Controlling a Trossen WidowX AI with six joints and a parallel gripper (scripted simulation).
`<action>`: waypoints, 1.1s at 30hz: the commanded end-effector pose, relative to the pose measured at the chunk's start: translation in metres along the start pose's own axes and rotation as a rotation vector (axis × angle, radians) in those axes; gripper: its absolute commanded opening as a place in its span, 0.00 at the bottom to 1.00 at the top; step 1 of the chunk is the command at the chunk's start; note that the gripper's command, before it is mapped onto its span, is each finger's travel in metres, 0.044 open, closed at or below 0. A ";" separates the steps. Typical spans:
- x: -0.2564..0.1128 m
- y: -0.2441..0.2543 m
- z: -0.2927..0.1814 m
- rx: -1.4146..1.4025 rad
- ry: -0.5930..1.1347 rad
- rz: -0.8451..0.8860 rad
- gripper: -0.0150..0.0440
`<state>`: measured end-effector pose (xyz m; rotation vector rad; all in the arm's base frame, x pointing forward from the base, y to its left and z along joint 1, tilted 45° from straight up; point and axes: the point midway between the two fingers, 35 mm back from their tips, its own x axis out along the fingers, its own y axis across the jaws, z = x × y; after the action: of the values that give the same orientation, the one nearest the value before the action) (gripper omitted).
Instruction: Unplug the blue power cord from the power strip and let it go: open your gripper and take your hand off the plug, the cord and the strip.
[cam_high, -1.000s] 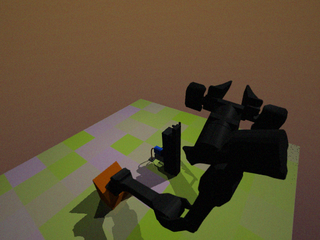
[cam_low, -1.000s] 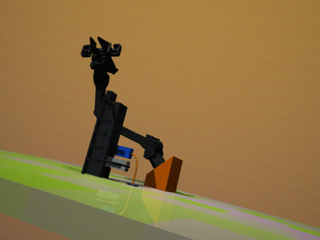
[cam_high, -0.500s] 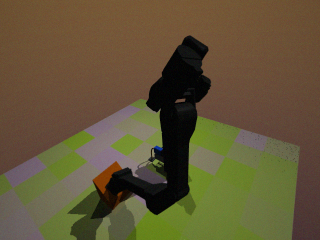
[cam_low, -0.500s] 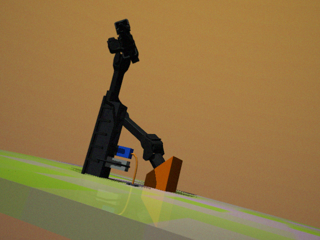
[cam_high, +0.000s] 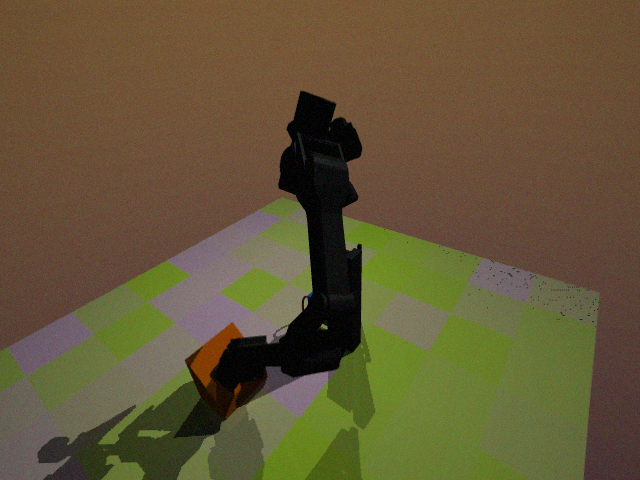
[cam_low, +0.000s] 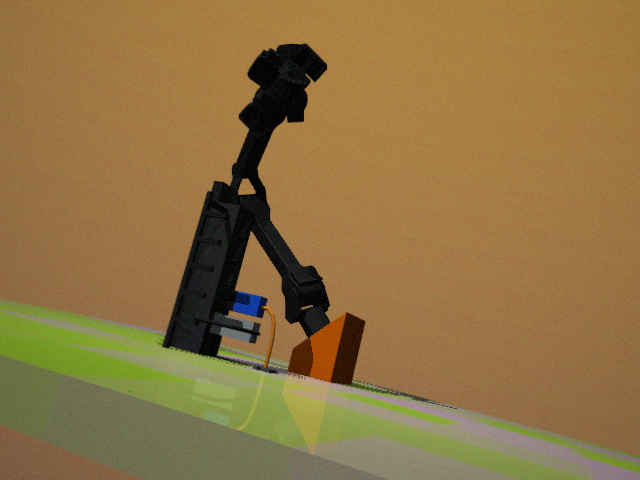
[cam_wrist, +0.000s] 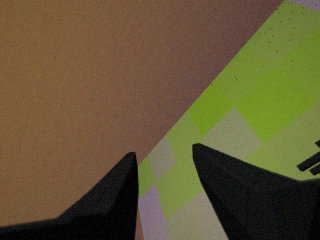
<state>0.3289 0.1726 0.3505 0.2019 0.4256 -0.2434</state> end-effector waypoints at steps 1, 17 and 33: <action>0.050 -0.022 -0.050 -0.424 0.163 -0.124 0.53; 0.121 -0.127 -0.179 -1.447 0.862 -0.160 0.53; 0.115 -0.211 -0.250 -1.914 1.472 0.193 0.53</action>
<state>0.2886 0.0191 0.0567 -1.5324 1.7943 0.5086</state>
